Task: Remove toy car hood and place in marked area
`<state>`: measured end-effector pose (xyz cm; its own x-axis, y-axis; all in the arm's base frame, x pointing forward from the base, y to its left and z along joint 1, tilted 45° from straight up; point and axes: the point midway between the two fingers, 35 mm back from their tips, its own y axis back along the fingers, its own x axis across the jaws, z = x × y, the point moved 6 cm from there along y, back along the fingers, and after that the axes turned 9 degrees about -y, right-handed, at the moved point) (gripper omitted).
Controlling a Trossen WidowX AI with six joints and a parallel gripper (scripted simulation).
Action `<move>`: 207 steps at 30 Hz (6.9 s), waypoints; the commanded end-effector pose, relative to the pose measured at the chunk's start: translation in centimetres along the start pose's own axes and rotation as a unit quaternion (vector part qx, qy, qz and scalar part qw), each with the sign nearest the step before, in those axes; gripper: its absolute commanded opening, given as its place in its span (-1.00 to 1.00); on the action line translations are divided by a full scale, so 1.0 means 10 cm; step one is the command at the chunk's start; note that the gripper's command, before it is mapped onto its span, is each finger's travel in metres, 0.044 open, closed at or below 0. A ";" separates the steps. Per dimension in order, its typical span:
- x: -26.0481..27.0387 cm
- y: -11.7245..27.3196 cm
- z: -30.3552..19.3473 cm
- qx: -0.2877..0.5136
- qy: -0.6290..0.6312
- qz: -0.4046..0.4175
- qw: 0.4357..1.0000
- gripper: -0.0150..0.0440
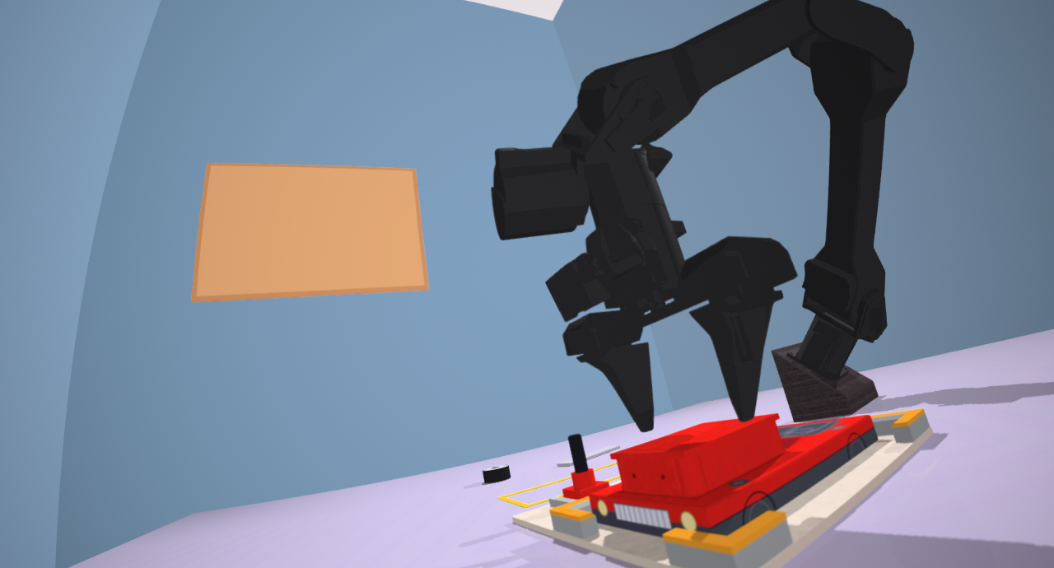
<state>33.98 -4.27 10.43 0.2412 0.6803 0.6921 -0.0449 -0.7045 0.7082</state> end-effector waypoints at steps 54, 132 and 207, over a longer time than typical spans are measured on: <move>0.01 -0.20 0.00 0.000 0.001 0.000 1.000 0.53; -1.00 0.55 0.14 -0.005 -0.004 -0.012 1.000 -0.49; -2.22 0.13 -0.04 -0.002 0.000 -0.007 1.000 -0.49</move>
<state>28.19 -20.45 -3.76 0.2371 0.6934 0.6804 -0.0425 -0.6923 0.7203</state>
